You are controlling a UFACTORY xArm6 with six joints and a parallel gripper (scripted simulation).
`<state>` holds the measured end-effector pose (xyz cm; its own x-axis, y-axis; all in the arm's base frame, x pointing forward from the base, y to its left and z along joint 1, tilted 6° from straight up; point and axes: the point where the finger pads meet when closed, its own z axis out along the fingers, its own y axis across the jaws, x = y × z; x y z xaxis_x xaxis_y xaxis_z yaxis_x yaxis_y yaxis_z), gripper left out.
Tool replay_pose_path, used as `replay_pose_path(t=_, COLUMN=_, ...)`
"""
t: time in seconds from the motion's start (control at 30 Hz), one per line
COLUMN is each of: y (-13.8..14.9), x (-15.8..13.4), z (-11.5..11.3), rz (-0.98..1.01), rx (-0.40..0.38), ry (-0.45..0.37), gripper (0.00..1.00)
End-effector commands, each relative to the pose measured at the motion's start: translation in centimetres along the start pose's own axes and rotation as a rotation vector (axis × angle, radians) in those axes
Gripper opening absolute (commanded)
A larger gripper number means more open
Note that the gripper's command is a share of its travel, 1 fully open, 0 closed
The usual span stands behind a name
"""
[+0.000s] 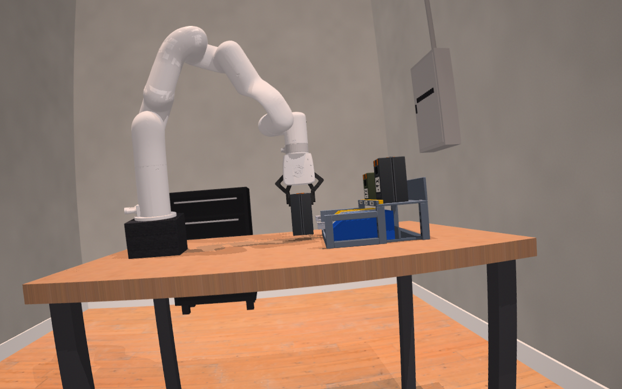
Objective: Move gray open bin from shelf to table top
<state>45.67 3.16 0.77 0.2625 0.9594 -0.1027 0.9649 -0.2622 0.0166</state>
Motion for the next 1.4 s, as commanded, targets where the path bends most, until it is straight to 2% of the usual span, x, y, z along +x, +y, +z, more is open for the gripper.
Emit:
replay_pose_path(t=0.0, y=0.2, x=0.1, z=-0.2, rz=0.001, rx=-0.005, ry=0.002, gripper=0.0)
replay_pose_path(t=0.07, y=0.2, x=0.1, z=-0.2, rz=0.001, rx=-0.005, ry=0.002, gripper=0.0)
replay_pose_path(t=0.23, y=-0.9, x=4.1, z=-0.2, rz=0.001, rx=-0.005, ry=0.002, gripper=0.0)
replay_pose_path(t=1.37, y=-0.5, x=2.7, z=-0.2, rz=0.001, rx=-0.005, ry=0.003, gripper=0.0)
